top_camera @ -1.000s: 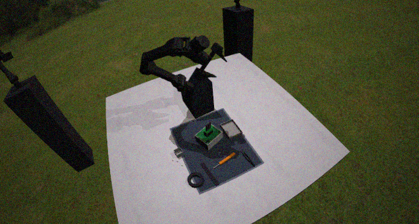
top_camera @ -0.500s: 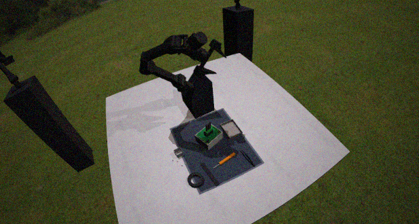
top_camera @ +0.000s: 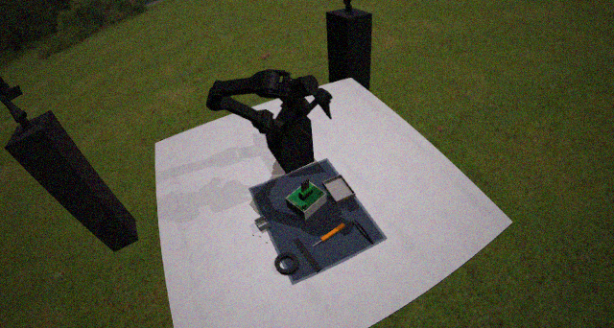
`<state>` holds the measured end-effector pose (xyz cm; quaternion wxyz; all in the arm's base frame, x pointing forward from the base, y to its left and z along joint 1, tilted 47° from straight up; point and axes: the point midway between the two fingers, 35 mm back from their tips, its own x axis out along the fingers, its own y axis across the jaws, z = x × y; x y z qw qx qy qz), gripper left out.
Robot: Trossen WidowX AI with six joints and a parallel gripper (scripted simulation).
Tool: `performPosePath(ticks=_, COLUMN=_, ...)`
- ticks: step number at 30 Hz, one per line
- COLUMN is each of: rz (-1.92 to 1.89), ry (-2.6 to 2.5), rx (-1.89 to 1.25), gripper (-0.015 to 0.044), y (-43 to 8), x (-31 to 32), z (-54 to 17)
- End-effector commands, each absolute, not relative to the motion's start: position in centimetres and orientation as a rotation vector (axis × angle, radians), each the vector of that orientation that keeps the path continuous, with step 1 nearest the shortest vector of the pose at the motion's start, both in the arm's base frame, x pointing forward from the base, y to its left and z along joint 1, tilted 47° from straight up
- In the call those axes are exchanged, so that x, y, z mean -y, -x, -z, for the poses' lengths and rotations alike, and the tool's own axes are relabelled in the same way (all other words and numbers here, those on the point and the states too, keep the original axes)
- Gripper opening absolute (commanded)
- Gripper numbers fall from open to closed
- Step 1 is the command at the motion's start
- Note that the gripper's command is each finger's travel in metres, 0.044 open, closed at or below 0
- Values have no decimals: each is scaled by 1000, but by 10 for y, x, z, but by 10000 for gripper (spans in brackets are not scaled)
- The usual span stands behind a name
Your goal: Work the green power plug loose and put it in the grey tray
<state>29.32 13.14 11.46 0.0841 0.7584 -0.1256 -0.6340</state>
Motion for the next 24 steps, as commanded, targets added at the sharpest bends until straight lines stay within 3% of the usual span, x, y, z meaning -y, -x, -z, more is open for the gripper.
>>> performPosePath(ticks=1, rz=1903, ry=-2325, rx=327, gripper=430, y=-291, x=-148, z=-122)
performPosePath(ticks=7, rz=1883, ry=-2271, rx=367, gripper=430, y=-294, x=-133, z=-117)
performPosePath(ticks=15, rz=1814, ry=-1759, rx=561, gripper=430, y=-296, x=-15, z=-93)
performPosePath(ticks=24, rz=1816, ry=-2027, rx=488, gripper=430, y=-301, x=-71, z=-104)
